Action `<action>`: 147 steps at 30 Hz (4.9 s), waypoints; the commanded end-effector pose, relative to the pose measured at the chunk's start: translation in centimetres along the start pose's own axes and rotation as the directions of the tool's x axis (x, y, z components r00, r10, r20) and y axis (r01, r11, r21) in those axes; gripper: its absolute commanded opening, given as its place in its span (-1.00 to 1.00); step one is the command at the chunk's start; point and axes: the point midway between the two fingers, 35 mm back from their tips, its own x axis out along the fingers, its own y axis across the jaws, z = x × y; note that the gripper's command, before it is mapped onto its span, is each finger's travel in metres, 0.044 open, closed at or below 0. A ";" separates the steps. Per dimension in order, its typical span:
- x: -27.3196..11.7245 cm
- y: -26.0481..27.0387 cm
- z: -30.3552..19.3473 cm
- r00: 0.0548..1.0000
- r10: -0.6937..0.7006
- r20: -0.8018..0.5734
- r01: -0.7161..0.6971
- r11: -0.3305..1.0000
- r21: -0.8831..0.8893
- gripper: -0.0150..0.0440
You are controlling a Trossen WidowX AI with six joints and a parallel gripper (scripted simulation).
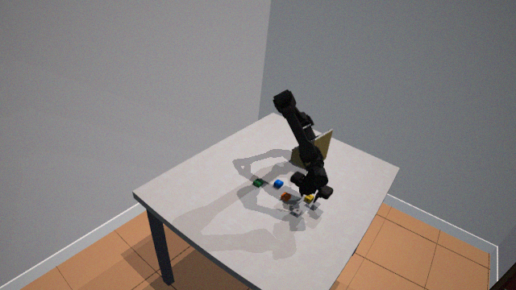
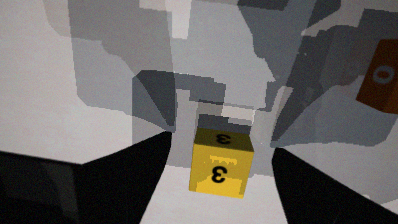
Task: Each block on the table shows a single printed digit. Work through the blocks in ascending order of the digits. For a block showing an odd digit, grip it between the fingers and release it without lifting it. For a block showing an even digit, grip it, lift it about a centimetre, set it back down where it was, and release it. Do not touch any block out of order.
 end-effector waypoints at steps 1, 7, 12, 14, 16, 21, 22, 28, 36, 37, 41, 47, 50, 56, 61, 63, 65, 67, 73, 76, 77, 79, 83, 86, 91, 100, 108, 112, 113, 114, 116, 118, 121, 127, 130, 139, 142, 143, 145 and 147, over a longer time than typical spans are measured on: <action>0.0 0.0 0.0 1.000 -0.002 0.001 0.002 1.000 -0.006 0.81; -3.3 0.0 0.0 1.000 -0.001 0.001 0.001 1.000 -0.007 0.86; -4.9 0.1 0.1 1.000 0.001 0.001 -0.001 1.000 -0.007 0.69; -8.7 0.2 0.2 1.000 0.003 0.001 -0.003 1.000 -0.007 0.51; -11.4 0.1 0.0 1.000 0.003 0.000 -0.003 1.000 -0.007 0.33; -11.8 0.1 0.0 1.000 0.003 0.000 -0.003 1.000 -0.007 -0.08; -11.8 0.1 0.0 1.000 0.003 0.000 -0.003 1.000 -0.007 -0.08; -11.8 -0.2 0.2 1.000 0.004 0.000 -0.004 1.000 -0.008 -0.08; -12.5 -13.7 5.1 1.000 0.023 0.009 -0.023 1.000 -0.015 -0.08; -12.4 -15.7 5.3 1.000 0.019 0.009 -0.019 1.000 -0.013 -0.08; -11.8 -22.7 5.0 1.000 -0.007 0.000 0.007 1.000 -0.008 -0.08; -11.7 -23.1 5.0 1.000 -0.010 -0.001 0.010 1.000 -0.007 -0.08; -10.6 -23.1 5.1 1.000 -0.008 0.000 0.008 1.000 -0.007 0.09; -3.6 -23.3 4.9 1.000 -0.013 -0.001 0.013 1.000 -0.007 0.63; -3.4 -23.3 5.0 1.000 -0.013 -0.001 0.013 1.000 -0.007 0.86; -3.1 -23.3 5.0 1.000 -0.012 -0.001 0.012 1.000 -0.007 0.86; -2.7 -23.3 5.0 1.000 -0.012 -0.001 0.012 1.000 -0.007 0.86; -2.4 -23.3 5.0 1.000 -0.012 -0.001 0.012 1.000 -0.007 0.86; -1.5 -23.3 5.0 1.000 -0.013 -0.001 0.013 1.000 -0.007 0.86; -1.0 -23.3 5.0 1.000 -0.013 -0.001 0.013 1.000 -0.007 0.86; -0.8 -23.3 5.0 1.000 -0.013 -0.001 0.013 1.000 -0.007 0.86; -0.5 -23.3 4.9 1.000 -0.013 -0.001 0.013 1.000 -0.007 0.86; 0.0 -23.3 4.9 1.000 -0.014 -0.001 0.014 1.000 -0.007 0.86; 0.0 -23.3 4.9 1.000 -0.014 -0.001 0.014 1.000 -0.007 0.69; 0.0 -23.3 4.9 1.000 -0.014 -0.001 0.014 1.000 -0.007 0.24; 0.0 -23.3 4.9 1.000 -0.014 -0.001 0.014 1.000 -0.007 -0.08; 0.0 -23.3 4.9 1.000 -0.014 -0.001 0.014 1.000 -0.007 -0.08; 0.0 -23.3 4.9 1.000 -0.014 -0.001 0.014 1.000 -0.007 -0.08; 0.0 -23.3 4.9 1.000 -0.014 -0.001 0.014 1.000 -0.007 -0.08; 0.0 -23.3 4.9 1.000 -0.014 -0.001 0.014 1.000 -0.007 -0.08; 0.0 -23.3 4.9 1.000 -0.014 -0.001 0.014 1.000 -0.007 -0.08; 0.0 -23.3 4.9 1.000 -0.014 -0.001 0.014 1.000 -0.007 -0.08; 0.0 -23.3 4.9 1.000 -0.014 -0.001 0.014 1.000 -0.007 -0.08; 0.0 -23.3 4.9 1.000 -0.014 -0.001 0.014 1.000 -0.007 -0.08; 0.0 -23.3 4.9 1.000 -0.014 -0.001 0.014 1.000 -0.007 -0.08; -0.2 -23.3 4.9 1.000 -0.017 0.001 0.017 1.000 0.000 -0.08; -0.6 -23.3 4.9 1.000 -0.016 0.000 0.016 1.000 -0.002 -0.08; -0.7 -23.3 4.9 1.000 -0.016 0.000 0.016 1.000 -0.003 -0.08; -0.9 -23.3 4.9 1.000 -0.015 0.000 0.015 1.000 -0.004 -0.08; -1.2 -23.3 4.9 1.000 -0.014 -0.001 0.014 1.000 -0.005 -0.08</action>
